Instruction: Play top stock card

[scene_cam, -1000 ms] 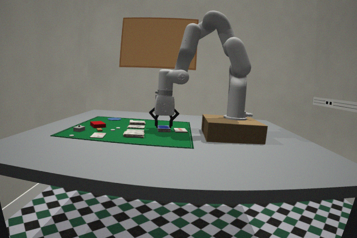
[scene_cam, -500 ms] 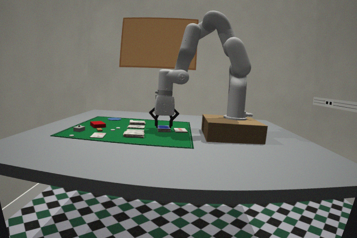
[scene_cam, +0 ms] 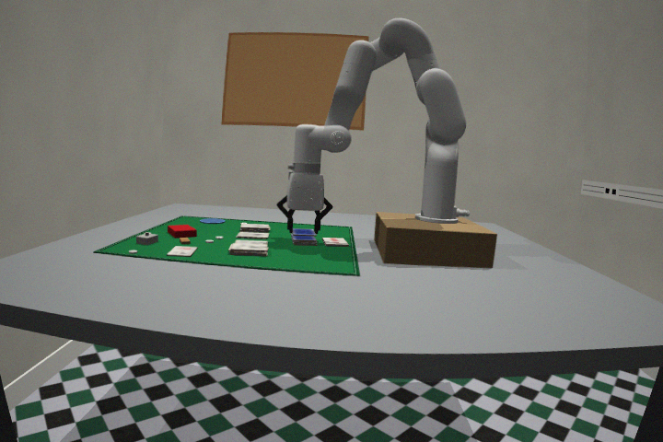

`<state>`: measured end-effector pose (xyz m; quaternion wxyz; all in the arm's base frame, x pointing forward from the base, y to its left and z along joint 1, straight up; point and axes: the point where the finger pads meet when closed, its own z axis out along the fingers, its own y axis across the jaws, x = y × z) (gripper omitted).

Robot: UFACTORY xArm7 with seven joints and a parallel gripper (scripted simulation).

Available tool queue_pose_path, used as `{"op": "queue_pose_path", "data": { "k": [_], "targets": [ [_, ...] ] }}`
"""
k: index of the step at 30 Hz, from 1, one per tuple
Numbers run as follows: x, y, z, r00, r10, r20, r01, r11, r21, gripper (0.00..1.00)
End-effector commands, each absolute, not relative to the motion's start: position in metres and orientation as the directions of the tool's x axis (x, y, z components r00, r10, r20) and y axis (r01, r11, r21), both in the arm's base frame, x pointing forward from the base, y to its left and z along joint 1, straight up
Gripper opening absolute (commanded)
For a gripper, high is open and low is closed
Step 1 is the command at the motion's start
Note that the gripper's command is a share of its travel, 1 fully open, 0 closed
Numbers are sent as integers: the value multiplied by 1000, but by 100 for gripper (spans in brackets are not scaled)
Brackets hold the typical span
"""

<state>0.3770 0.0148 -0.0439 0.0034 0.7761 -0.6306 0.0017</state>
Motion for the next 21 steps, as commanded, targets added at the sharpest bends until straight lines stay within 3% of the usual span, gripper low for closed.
{"op": "queue_pose_path", "data": {
  "k": [1, 21],
  "targets": [
    [378, 15, -43, 205, -979, 7, -979, -205, 2, 74],
    [378, 12, -43, 207, -978, 7, -978, -207, 2, 74]
  ]
}}
